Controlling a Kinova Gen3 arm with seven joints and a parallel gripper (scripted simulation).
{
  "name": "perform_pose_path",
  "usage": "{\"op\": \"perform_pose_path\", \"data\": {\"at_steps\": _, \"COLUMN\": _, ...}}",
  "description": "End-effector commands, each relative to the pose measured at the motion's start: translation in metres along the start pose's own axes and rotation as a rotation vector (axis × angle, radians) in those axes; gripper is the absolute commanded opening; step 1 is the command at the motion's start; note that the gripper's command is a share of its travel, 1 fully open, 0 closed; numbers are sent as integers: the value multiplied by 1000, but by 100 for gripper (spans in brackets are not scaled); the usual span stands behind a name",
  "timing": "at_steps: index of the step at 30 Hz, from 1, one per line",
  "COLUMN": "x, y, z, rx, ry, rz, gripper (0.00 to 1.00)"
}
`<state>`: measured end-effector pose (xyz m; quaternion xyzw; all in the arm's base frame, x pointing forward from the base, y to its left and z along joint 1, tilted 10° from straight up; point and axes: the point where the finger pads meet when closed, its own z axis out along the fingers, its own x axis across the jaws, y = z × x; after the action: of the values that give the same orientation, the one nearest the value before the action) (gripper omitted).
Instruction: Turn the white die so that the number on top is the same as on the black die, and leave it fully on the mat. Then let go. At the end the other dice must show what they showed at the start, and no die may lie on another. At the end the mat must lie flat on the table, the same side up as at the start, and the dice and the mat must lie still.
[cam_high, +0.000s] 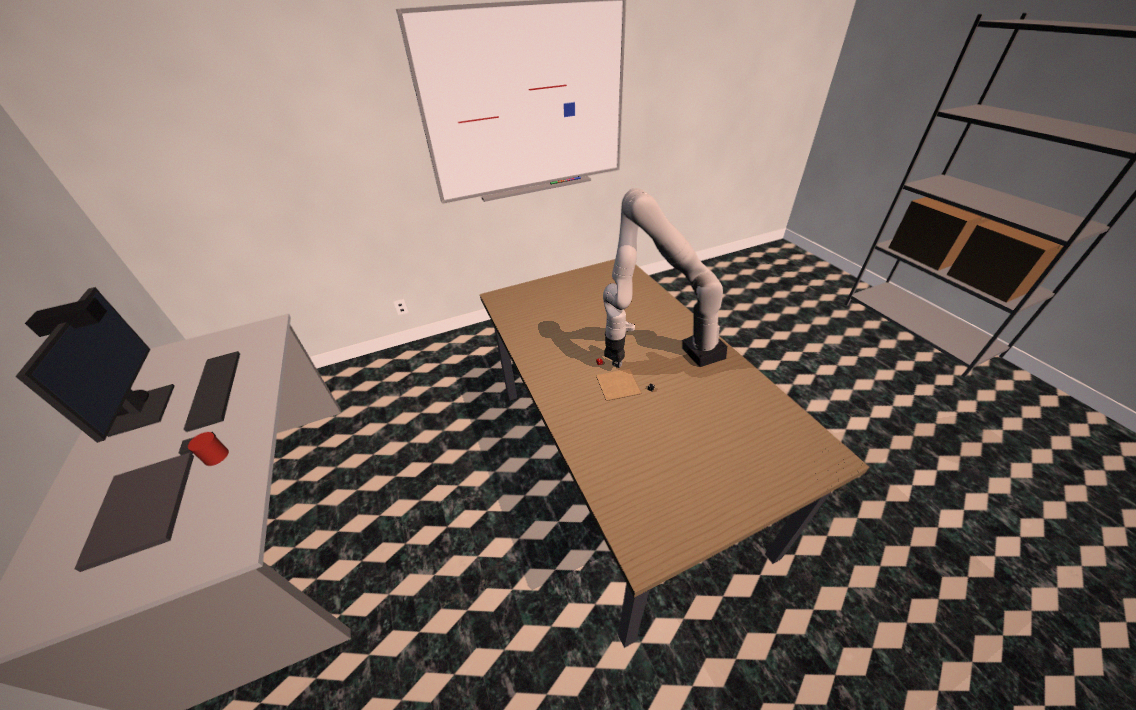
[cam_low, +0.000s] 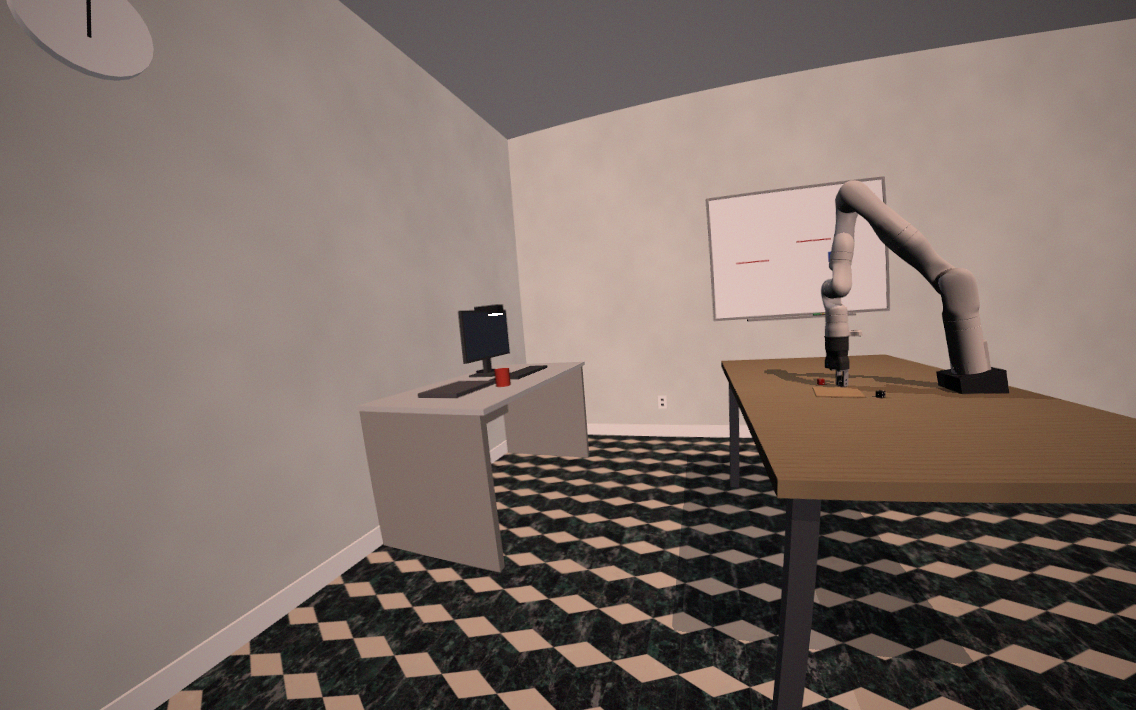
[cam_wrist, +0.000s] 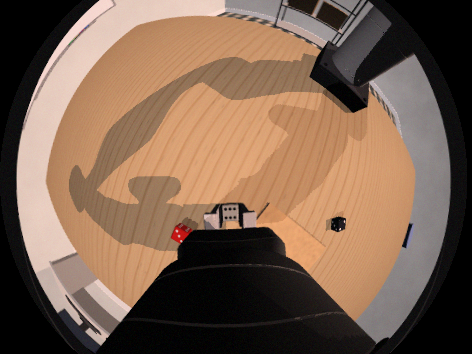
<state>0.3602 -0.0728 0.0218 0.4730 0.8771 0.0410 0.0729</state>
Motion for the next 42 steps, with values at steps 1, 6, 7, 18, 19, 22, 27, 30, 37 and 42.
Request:
{"op": "perform_pose_path", "data": {"at_steps": 1, "x": 0, "y": 0, "z": 0, "rx": -1, "ry": -1, "rz": 0, "gripper": 40}}
{"op": "perform_pose_path", "data": {"at_steps": 6, "x": 0, "y": 0, "z": 0, "rx": -1, "ry": -1, "rz": 0, "gripper": 40}}
{"op": "perform_pose_path", "data": {"at_steps": 7, "x": 0, "y": 0, "z": 0, "rx": -1, "ry": -1, "rz": 0, "gripper": 40}}
{"op": "perform_pose_path", "data": {"at_steps": 18, "x": 0, "y": 0, "z": 0, "rx": -1, "ry": -1, "rz": 0, "gripper": 40}}
{"op": "perform_pose_path", "data": {"at_steps": 19, "x": 0, "y": 0, "z": 0, "rx": -1, "ry": -1, "rz": 0, "gripper": 40}}
{"op": "perform_pose_path", "data": {"at_steps": 22, "x": 0, "y": 0, "z": 0, "rx": -1, "ry": -1, "rz": 0, "gripper": 40}}
{"op": "perform_pose_path", "data": {"at_steps": 27, "x": 0, "y": 0, "z": -1, "rx": -1, "ry": -1, "rz": 0, "gripper": 40}}
{"op": "perform_pose_path", "data": {"at_steps": 30, "x": 0, "y": 0, "z": -3, "rx": -1, "ry": -1, "rz": 0, "gripper": 40}}
{"op": "perform_pose_path", "data": {"at_steps": 37, "x": 0, "y": 0, "z": -25, "rx": -1, "ry": -1, "rz": 0, "gripper": 40}}
{"op": "perform_pose_path", "data": {"at_steps": 42, "x": 0, "y": 0, "z": -45, "rx": -1, "ry": -1, "rz": 0, "gripper": 40}}
